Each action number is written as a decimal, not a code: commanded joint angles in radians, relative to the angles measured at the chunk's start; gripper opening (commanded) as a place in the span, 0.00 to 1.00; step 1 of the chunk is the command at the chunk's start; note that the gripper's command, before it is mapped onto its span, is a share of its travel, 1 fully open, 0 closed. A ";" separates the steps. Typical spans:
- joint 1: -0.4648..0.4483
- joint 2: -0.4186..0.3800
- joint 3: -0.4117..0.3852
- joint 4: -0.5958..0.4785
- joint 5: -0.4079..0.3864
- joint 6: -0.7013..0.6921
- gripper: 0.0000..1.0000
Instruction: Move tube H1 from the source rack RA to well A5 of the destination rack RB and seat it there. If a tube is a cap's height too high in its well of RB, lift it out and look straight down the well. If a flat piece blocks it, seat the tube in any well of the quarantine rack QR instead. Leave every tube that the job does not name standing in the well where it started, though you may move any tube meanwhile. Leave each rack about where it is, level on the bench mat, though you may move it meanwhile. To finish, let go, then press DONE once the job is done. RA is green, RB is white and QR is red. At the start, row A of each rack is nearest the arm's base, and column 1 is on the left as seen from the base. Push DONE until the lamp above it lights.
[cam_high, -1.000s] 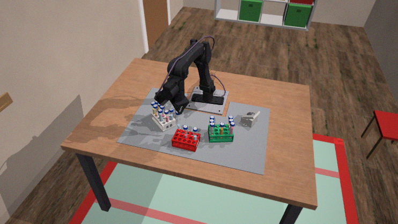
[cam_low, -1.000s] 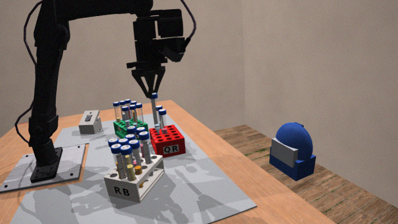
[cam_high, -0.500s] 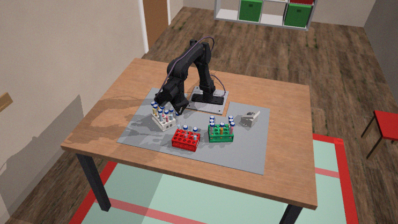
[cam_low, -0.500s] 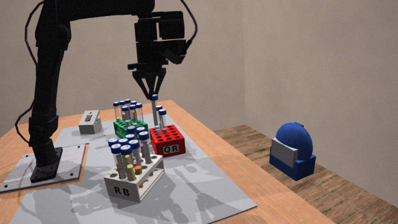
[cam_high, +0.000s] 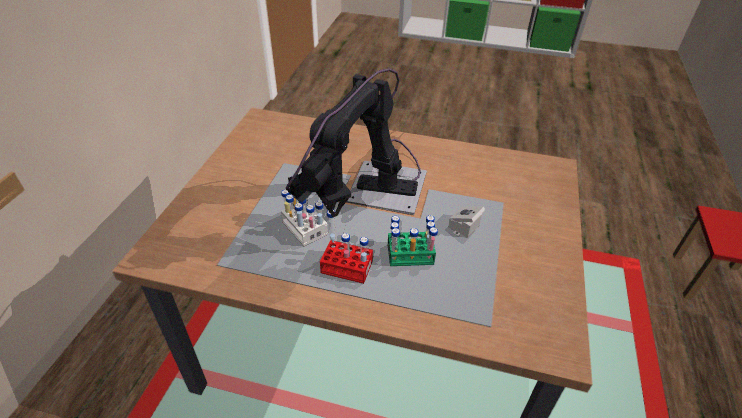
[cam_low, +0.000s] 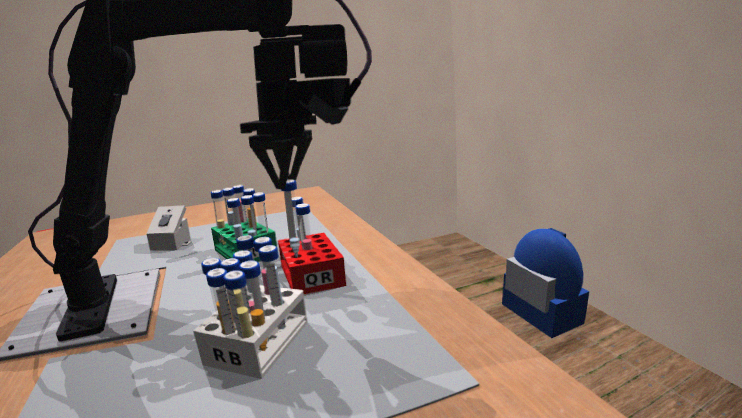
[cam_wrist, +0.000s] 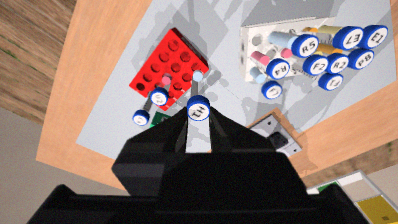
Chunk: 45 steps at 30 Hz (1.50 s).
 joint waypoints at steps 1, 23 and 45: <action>-0.003 0.003 0.022 0.025 0.000 -0.001 0.00; 0.009 -0.001 -0.017 0.050 0.000 0.007 0.00; 0.018 -0.029 -0.039 0.086 -0.001 0.014 0.00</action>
